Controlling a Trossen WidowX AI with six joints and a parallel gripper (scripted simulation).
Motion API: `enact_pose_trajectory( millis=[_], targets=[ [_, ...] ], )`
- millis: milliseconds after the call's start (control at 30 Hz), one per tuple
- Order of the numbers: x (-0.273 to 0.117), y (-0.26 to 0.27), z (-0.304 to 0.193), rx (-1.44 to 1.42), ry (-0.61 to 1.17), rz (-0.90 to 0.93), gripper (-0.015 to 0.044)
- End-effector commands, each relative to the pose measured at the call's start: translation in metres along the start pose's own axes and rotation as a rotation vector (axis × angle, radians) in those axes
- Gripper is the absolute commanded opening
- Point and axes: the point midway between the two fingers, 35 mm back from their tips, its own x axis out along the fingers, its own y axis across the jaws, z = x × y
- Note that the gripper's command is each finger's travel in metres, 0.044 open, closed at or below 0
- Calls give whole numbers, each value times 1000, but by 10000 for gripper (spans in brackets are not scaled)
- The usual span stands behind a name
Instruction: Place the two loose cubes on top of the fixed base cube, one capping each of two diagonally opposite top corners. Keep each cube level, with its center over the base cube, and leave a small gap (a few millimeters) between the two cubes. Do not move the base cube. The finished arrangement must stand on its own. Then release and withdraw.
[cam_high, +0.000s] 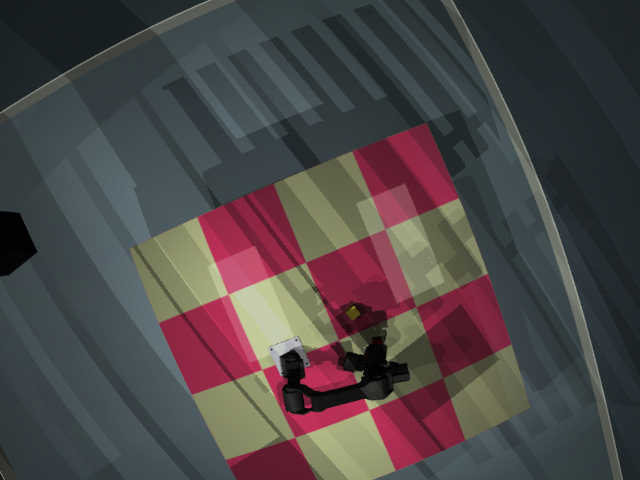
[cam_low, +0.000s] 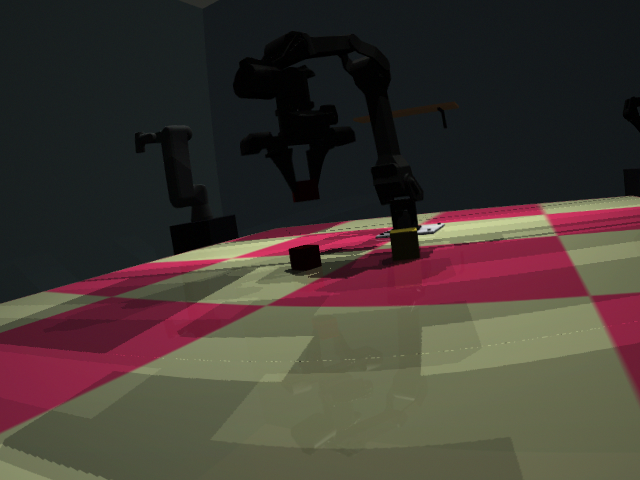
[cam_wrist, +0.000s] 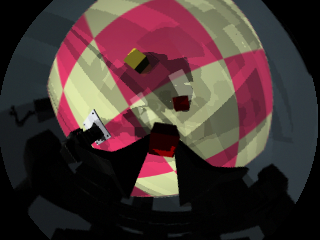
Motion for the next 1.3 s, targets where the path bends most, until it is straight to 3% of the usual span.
enact_pose_trajectory(
  millis=[0, 1267],
  targets=[
    [1, 1, 9, -5, 1, -7, 105],
    [18, 51, 112, -136, -13, -2, 105]
  ],
)
